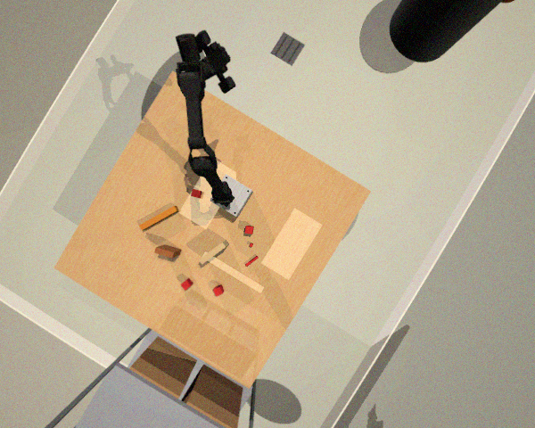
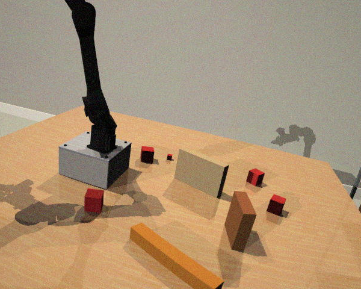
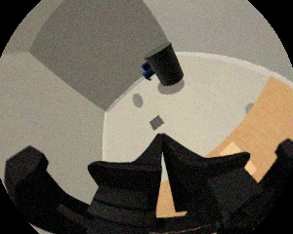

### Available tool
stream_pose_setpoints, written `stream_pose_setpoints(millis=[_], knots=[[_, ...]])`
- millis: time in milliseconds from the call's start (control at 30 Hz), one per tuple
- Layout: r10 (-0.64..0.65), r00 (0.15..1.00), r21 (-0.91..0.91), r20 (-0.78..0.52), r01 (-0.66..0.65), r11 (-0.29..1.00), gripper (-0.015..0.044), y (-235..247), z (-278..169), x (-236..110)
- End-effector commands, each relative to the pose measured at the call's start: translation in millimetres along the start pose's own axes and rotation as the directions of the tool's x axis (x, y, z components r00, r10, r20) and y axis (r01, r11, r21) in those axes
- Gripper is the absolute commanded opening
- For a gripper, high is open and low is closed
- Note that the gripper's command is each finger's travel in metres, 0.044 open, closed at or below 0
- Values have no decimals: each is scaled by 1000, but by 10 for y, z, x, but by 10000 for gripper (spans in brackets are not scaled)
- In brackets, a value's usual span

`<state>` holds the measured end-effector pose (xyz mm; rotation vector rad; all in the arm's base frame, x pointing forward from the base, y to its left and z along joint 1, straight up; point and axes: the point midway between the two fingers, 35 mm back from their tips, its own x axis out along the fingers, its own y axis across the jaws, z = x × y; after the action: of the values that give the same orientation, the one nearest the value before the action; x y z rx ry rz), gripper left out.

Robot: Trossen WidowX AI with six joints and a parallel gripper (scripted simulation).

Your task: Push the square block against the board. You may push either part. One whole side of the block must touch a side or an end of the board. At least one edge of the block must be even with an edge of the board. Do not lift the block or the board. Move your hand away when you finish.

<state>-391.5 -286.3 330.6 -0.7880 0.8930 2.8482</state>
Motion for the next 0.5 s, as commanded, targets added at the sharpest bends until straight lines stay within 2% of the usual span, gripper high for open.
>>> stream_pose_setpoints(millis=[0, 467], knots=[[41, 996, -115, -75, -50, 992, 0, 144, -381, -159], [169, 938, -393, -302, -284, 875, 0, 492, -1507, -922]])
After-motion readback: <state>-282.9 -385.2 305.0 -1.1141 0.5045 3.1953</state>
